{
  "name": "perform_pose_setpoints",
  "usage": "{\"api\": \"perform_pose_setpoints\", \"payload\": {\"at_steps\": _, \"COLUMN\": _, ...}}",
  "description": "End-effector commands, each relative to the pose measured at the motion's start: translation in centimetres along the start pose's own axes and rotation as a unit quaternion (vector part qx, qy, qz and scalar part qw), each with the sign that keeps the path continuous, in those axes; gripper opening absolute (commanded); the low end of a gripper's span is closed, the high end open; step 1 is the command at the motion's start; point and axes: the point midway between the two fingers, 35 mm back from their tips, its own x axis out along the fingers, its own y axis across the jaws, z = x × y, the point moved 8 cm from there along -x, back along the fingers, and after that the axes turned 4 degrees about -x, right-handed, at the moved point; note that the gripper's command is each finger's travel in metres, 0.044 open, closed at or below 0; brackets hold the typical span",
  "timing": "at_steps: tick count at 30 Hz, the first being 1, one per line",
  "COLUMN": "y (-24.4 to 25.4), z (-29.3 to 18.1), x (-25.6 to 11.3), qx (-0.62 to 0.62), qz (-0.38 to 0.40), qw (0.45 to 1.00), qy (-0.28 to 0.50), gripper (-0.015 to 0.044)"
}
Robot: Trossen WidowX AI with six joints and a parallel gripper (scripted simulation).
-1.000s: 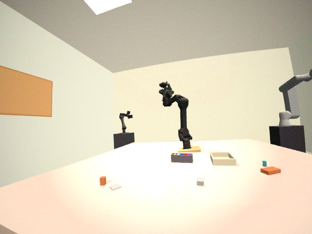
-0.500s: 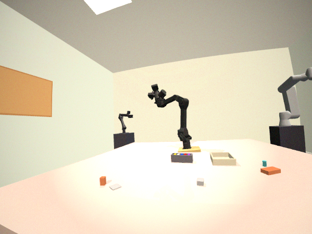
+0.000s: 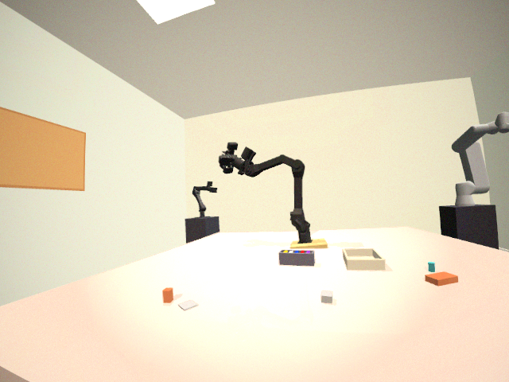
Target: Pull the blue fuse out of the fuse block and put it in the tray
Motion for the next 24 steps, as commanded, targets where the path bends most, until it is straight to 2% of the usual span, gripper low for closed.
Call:
{"api": "perform_pose_setpoints", "payload": {"at_steps": 1, "y": 0.4, "z": 4.1, "x": -0.9, "qx": 0.063, "qz": 0.029, "qw": 0.995, "qy": -0.072, "gripper": 0.0069}}
{"api": "perform_pose_setpoints", "payload": {"at_steps": 7, "y": 0.2, "z": 10.2, "x": -3.4, "qx": 0.162, "qz": 0.102, "qw": 0.966, "qy": -0.176, "gripper": 0.0069}}
{"api": "perform_pose_setpoints", "payload": {"at_steps": 15, "y": -1.4, "z": 17.8, "x": -8.9, "qx": 0.266, "qz": 0.212, "qw": 0.889, "qy": -0.306, "gripper": 0.0069}}
{"api": "perform_pose_setpoints", "payload": {"at_steps": 24, "y": -3.4, "z": 25.1, "x": -18.8, "qx": 0.337, "qz": 0.402, "qw": 0.740, "qy": -0.419, "gripper": 0.0069}}
